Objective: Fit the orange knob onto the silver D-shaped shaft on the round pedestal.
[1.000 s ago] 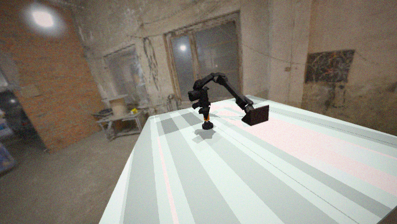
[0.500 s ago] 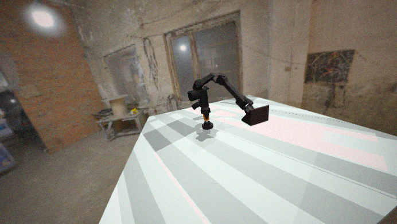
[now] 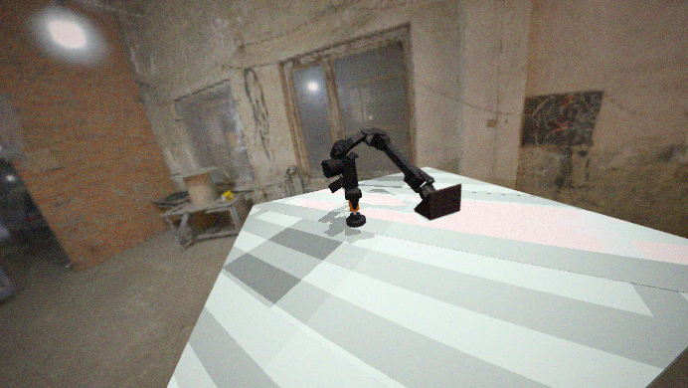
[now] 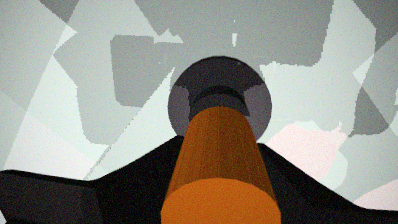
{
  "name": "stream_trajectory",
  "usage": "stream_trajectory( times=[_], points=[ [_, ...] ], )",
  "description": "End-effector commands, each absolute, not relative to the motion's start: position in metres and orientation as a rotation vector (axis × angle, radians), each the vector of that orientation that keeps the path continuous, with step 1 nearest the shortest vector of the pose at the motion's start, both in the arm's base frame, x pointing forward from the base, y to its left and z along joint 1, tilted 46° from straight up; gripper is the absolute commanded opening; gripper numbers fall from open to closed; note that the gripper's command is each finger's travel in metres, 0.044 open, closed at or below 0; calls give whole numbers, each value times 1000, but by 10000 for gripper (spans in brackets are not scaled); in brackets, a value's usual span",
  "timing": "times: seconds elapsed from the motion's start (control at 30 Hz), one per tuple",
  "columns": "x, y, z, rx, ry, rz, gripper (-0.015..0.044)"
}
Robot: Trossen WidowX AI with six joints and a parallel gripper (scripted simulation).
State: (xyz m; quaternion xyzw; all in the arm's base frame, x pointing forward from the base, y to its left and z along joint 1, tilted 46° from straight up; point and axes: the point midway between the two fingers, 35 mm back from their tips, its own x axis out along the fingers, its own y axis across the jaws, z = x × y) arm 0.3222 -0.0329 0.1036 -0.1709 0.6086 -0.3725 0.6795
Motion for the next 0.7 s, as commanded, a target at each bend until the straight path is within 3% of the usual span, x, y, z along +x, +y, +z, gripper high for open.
stream_trajectory(
  times=[0.0,0.67],
  points=[
    [322,-35,104,-388,1364,-835,0],
    [324,-30,105,-387,1364,-835,0]
  ],
)
